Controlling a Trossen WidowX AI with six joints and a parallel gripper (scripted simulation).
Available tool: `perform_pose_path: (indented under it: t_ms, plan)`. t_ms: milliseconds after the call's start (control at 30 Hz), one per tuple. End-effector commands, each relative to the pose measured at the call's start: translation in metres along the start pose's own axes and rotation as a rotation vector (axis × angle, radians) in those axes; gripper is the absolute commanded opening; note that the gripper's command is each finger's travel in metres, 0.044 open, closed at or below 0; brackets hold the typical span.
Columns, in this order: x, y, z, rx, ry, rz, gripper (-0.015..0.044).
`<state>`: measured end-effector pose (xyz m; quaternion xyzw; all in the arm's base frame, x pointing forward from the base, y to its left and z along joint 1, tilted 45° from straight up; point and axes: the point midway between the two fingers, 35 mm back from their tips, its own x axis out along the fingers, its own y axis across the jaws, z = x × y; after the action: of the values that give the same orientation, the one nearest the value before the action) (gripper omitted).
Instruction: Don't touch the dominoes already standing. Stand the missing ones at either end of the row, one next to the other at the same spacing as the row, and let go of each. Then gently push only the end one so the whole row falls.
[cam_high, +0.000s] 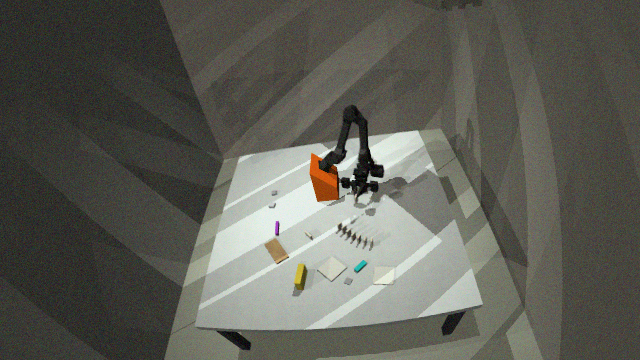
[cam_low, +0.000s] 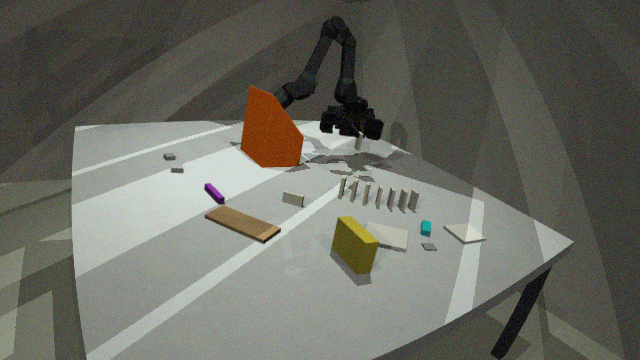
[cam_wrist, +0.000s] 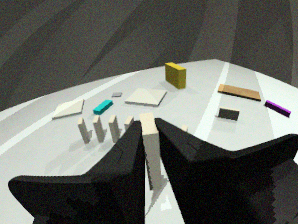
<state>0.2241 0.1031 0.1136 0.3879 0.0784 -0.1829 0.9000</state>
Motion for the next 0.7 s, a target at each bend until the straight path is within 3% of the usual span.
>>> perform_pose_path:
  t_ms: [0,667]
  plan:
    - [0.001,0.005,-0.007,0.01,-0.002,0.003,0.0023]
    - [0.009,0.003,-0.051,-0.041,0.0,-0.002,0.0023]
